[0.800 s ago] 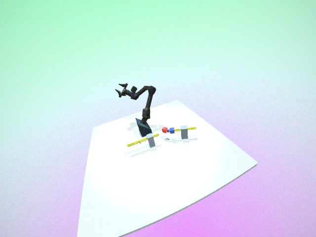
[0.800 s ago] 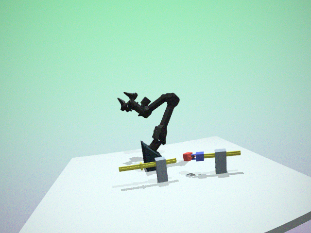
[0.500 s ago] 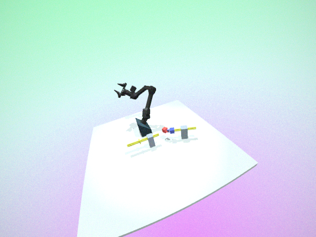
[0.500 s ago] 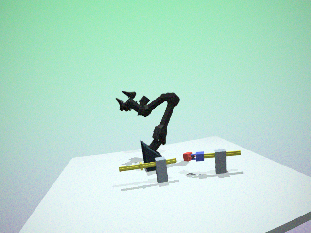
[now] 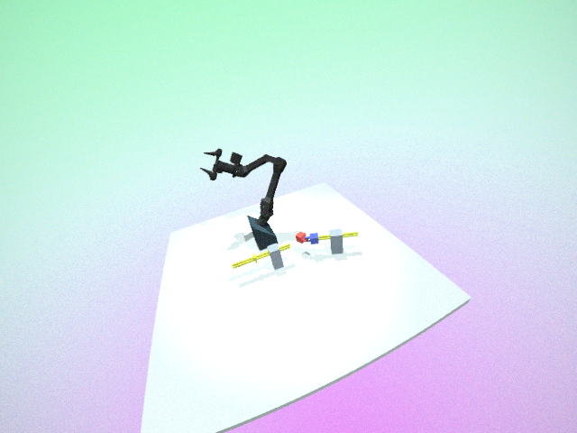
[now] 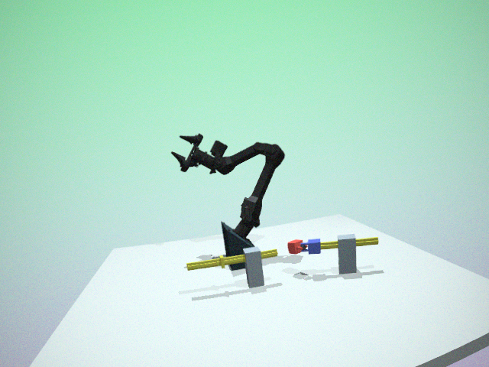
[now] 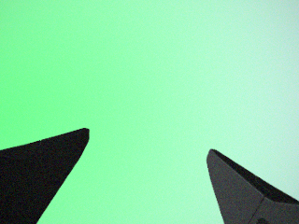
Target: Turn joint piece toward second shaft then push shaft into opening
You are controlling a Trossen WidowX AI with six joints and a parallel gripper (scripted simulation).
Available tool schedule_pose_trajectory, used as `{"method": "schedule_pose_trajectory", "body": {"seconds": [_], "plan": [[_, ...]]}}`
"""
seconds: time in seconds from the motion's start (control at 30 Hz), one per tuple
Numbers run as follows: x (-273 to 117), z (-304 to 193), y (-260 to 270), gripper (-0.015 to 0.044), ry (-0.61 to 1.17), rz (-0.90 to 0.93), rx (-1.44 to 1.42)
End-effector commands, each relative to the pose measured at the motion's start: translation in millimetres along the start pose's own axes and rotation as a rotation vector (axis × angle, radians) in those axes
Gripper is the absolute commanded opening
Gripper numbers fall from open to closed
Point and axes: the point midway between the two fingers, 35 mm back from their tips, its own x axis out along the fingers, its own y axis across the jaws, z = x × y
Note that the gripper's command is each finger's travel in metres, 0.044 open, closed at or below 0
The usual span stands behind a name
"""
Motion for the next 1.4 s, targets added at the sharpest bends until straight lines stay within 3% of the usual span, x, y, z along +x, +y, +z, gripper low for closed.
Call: {"method": "schedule_pose_trajectory", "body": {"seconds": [0.0, 0.67, 1.37], "plan": [[12.6, -25.0, -14.3, 0.044, 0.042, -0.069, -0.072], [32.6, -153.0, -93.7, 0.044, 0.338, -0.375, -0.422], [-22.9, -274.4, -175.1, 0.044, 0.782, -0.608, -0.82]]}}
